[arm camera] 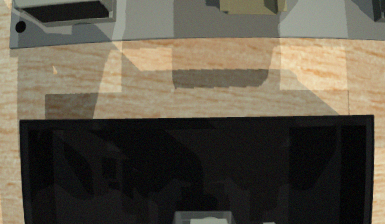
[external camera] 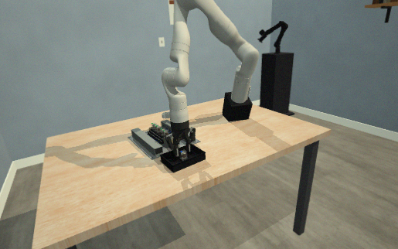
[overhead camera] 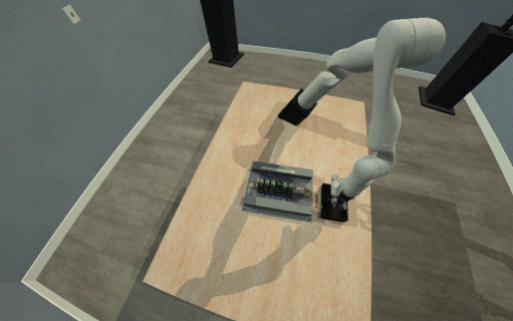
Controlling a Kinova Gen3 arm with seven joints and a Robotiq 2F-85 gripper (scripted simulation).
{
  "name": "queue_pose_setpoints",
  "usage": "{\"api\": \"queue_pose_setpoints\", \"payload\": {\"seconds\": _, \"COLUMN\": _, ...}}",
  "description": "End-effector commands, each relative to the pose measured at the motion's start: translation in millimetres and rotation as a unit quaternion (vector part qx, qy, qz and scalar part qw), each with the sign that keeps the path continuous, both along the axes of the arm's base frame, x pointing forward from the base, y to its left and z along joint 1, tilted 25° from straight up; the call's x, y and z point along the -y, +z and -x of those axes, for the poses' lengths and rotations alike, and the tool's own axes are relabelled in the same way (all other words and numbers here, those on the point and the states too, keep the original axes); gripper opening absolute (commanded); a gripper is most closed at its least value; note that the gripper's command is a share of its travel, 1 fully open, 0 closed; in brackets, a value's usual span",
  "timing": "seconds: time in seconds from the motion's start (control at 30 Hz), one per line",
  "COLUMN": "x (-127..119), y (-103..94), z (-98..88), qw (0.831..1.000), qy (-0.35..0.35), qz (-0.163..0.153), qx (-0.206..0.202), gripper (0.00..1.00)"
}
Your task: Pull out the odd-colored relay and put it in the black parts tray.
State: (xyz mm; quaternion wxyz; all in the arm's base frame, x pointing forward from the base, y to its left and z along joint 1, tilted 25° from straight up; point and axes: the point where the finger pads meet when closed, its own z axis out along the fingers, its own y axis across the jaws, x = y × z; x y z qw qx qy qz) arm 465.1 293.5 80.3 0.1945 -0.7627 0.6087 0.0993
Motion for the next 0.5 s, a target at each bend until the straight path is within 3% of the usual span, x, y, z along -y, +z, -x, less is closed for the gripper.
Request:
{"api": "queue_pose_setpoints", "payload": {"seconds": 0.0, "x": 1.0, "y": 2.5, "z": -0.4, "qw": 1.0, "qy": 0.0, "qz": 0.0, "qx": 0.001, "gripper": 0.61}}
{"api": "queue_pose_setpoints", "payload": {"seconds": 0.47, "x": 3.5, "y": 7.8, "z": 0.1, "qw": 1.0, "qy": 0.0, "qz": 0.0, "qx": 0.001, "gripper": 0.61}}
